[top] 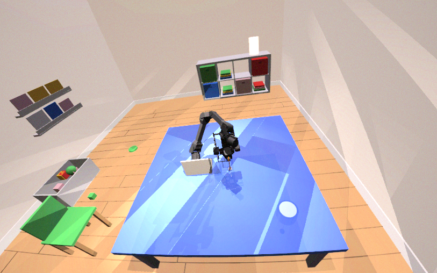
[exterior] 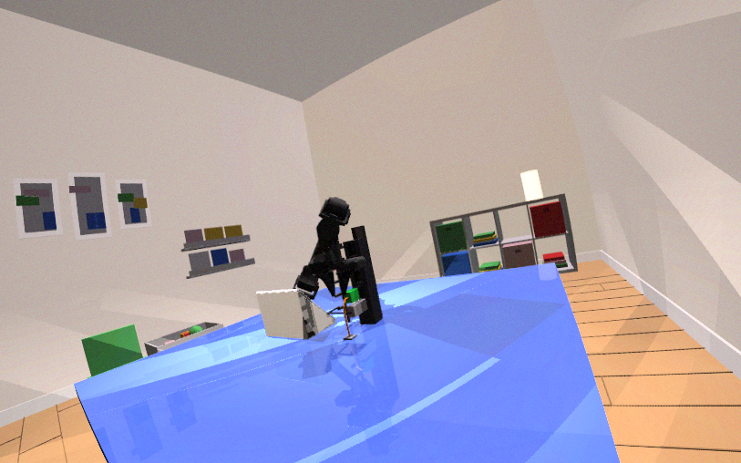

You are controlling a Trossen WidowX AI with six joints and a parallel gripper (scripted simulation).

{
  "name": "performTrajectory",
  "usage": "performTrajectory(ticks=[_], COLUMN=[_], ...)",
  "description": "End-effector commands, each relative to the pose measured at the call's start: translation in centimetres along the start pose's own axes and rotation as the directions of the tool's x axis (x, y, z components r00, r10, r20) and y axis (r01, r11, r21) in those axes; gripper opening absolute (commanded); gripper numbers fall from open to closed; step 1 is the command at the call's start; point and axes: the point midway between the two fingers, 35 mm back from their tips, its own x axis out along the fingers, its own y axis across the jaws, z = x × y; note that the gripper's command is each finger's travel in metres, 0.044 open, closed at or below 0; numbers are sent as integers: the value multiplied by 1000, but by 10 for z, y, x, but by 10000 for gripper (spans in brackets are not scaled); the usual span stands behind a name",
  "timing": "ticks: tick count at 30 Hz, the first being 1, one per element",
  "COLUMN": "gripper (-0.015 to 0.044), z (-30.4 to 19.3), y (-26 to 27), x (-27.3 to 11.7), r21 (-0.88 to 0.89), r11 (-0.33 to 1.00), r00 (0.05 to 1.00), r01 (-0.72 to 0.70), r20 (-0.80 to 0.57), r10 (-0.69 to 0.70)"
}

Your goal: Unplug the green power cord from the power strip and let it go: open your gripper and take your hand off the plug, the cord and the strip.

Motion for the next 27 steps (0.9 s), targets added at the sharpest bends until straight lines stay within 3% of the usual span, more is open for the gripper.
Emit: performTrajectory(ticks=[1, 27], gripper=[160, 160], z=[-6, -37], y=[4, 5], x=[-1, -2], r21=[41, 42], r11=[999, 999], r00=[999, 999], r01=[-7, -7], r20=[-34, -36], r10=[8, 8])
